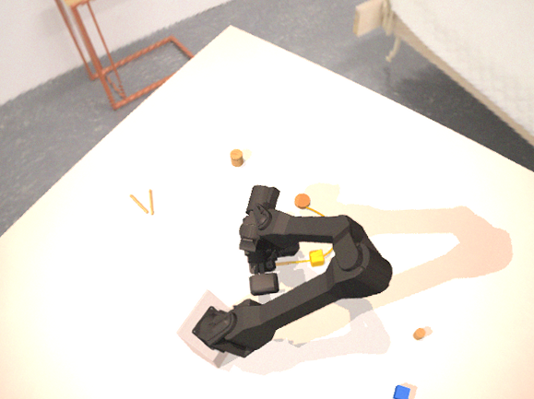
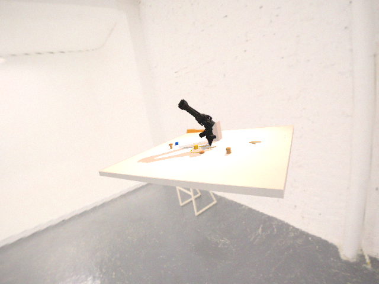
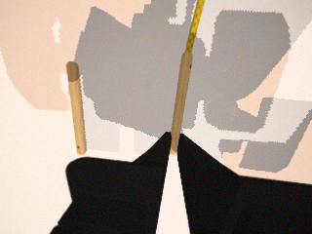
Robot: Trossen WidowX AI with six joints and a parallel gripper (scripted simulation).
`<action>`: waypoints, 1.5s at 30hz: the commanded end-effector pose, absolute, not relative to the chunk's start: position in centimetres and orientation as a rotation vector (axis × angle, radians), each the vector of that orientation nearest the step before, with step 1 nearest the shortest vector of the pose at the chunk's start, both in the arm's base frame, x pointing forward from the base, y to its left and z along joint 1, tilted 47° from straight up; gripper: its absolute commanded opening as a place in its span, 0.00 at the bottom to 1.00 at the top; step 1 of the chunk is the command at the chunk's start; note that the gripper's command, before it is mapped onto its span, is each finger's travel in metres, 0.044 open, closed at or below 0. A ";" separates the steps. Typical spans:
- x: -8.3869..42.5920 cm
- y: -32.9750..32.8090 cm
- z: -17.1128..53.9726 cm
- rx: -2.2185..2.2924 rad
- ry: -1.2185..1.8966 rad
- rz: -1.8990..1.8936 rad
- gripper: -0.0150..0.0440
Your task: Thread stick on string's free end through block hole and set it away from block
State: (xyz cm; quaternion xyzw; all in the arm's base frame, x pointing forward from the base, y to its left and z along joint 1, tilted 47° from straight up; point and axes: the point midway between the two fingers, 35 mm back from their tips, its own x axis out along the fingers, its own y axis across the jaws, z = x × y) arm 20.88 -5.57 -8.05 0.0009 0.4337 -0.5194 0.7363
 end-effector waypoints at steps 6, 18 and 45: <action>20.9 -5.6 -8.0 0.002 0.953 -1.141 0.48; 20.7 0.5 -2.7 0.011 0.952 -1.135 0.61; 20.9 2.2 -1.2 -0.001 0.947 -1.126 1.00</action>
